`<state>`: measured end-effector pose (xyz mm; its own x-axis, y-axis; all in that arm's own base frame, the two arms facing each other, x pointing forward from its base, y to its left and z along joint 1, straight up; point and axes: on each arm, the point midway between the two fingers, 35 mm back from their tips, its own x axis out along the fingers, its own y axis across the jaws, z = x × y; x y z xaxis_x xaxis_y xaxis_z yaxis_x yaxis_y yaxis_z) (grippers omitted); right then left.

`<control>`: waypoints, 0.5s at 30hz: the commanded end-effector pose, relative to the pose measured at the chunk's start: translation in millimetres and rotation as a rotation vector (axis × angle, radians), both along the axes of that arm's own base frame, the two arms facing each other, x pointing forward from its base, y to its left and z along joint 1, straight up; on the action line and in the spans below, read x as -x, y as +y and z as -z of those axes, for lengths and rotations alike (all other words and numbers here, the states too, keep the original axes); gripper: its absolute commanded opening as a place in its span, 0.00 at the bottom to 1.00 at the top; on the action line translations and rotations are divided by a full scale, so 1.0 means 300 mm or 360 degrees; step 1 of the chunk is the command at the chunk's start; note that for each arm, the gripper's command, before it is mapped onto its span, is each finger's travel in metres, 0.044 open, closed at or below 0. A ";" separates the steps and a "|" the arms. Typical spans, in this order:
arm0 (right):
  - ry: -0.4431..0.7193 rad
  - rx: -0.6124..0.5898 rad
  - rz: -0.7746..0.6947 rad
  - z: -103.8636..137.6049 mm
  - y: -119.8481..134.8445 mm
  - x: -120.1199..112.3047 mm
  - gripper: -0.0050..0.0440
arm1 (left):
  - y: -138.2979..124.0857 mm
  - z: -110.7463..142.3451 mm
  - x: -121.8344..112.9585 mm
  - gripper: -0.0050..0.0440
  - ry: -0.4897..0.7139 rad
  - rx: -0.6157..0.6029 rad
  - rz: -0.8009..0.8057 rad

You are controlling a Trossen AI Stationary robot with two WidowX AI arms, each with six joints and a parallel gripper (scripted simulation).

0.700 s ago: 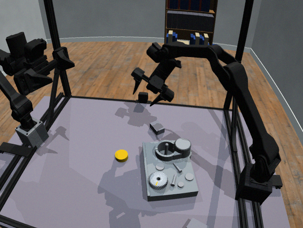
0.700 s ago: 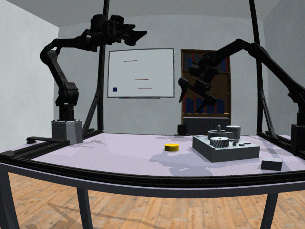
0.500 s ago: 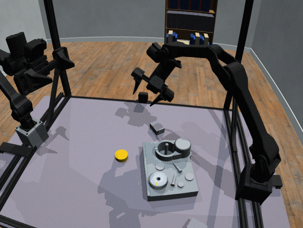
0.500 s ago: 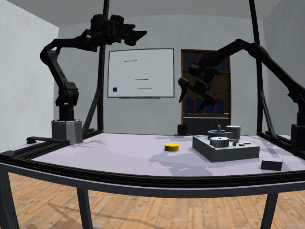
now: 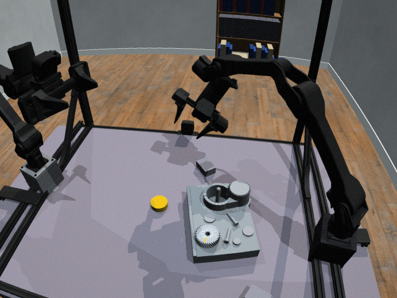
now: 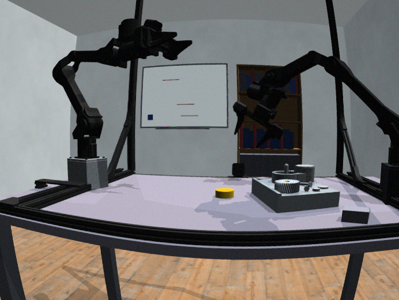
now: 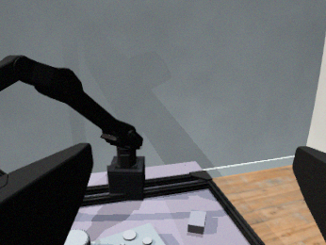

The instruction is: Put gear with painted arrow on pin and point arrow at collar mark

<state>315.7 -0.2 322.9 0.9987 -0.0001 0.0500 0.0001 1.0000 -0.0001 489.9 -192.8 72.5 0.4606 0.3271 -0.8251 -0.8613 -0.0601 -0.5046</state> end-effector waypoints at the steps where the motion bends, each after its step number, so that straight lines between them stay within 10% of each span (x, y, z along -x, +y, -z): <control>1: 0.0001 0.0001 0.0000 -0.002 -0.005 0.002 0.92 | 0.011 0.001 0.000 0.92 0.0015 -0.0007 0.0012; 15: 0.0017 0.0016 0.0000 -0.057 -0.133 0.087 0.92 | 0.267 0.036 0.029 0.92 0.0368 -0.0141 0.0342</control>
<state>297.8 -32.0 332.6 0.9995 0.0055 0.0324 -0.0053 1.0000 -0.0074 486.9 -127.8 62.1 0.3576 0.3269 -0.8748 -0.9339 0.1231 -0.3357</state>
